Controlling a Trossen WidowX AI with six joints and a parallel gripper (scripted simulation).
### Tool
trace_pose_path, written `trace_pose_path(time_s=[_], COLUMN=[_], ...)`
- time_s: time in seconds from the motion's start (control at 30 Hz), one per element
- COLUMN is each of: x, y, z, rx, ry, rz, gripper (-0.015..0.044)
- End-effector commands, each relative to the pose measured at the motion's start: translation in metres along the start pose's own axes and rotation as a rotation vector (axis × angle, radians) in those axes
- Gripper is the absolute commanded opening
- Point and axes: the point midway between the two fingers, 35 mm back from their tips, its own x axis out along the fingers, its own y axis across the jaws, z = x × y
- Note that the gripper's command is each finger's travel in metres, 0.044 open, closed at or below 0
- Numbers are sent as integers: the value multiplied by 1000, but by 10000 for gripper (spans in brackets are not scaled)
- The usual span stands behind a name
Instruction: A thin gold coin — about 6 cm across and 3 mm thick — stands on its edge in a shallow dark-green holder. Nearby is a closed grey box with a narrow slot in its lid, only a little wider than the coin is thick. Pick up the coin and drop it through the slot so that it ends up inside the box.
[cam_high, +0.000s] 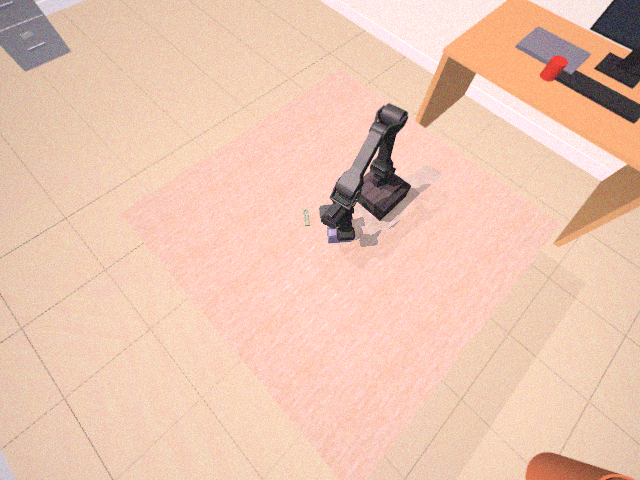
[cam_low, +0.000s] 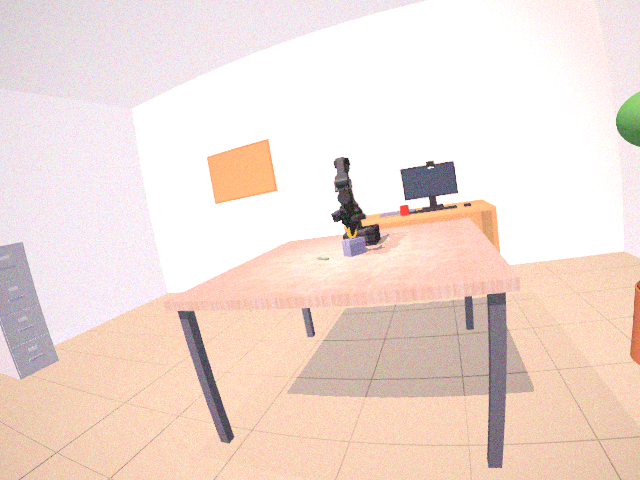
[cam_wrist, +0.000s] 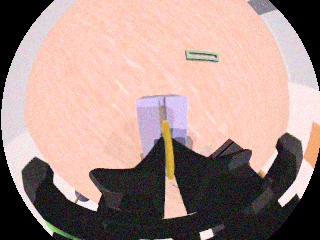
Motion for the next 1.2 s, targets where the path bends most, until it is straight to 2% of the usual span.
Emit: trace_pose_path(time_s=[0.0,0.2,0.5,0.8,0.87,0.97,1.17], x=[3,0,0,-20,-39,-62,-62], y=[-1,0,0,0,-1,-4,-4], z=[-1,0,0,0,-1,-4,-4], rx=[-7,0,0,-1,-2,-4,-4], ry=[3,0,0,1,4,8,8], rz=[-4,0,0,-1,-4,-8,-8], gripper=[0,157,161,397,440,440,440])
